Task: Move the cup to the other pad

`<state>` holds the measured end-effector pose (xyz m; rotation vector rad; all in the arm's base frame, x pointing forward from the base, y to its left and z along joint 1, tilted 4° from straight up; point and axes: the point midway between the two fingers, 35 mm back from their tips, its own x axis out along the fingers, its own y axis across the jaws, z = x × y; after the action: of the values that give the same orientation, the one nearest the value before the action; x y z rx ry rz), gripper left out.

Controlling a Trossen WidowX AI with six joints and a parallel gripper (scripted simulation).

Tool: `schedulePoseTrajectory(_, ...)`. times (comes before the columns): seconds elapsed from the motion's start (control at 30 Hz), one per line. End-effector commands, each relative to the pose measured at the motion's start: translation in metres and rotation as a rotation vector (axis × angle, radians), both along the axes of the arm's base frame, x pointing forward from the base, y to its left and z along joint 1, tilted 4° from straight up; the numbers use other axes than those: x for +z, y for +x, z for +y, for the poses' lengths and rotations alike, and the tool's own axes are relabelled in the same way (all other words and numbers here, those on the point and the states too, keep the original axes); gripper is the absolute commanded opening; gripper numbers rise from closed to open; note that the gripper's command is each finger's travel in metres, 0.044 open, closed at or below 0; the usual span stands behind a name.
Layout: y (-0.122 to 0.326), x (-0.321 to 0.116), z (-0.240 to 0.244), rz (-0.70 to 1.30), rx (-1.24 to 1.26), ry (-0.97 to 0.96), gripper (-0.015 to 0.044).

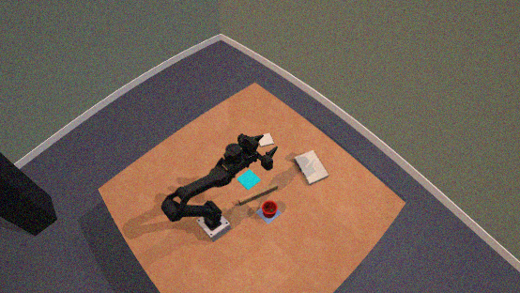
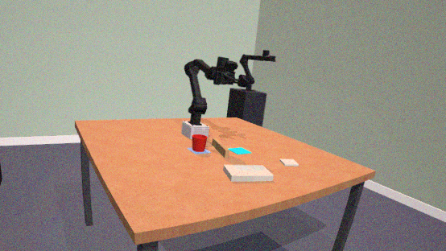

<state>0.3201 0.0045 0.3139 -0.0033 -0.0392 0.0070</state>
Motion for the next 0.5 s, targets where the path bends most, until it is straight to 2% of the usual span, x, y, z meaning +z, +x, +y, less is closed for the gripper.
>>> schedulePoseTrajectory(0.0, 0.002, -0.003, -0.001, 0.017, -0.005, -0.017, 0.0374)
schedulePoseTrajectory(0.13, 0.021, -0.072, -0.032, 0.372, -0.035, -0.33, 0.0269)
schedulePoseTrajectory(0.27, 0.014, -0.138, -0.063, 0.732, 0.059, -0.588, 0.0164)
schedulePoseTrajectory(0.3, 0.009, -0.151, -0.069, 0.807, 0.098, -0.634, 0.0148)
schedulePoseTrajectory(0.47, -0.025, -0.205, -0.092, 1.126, 0.357, -0.794, 0.0148)
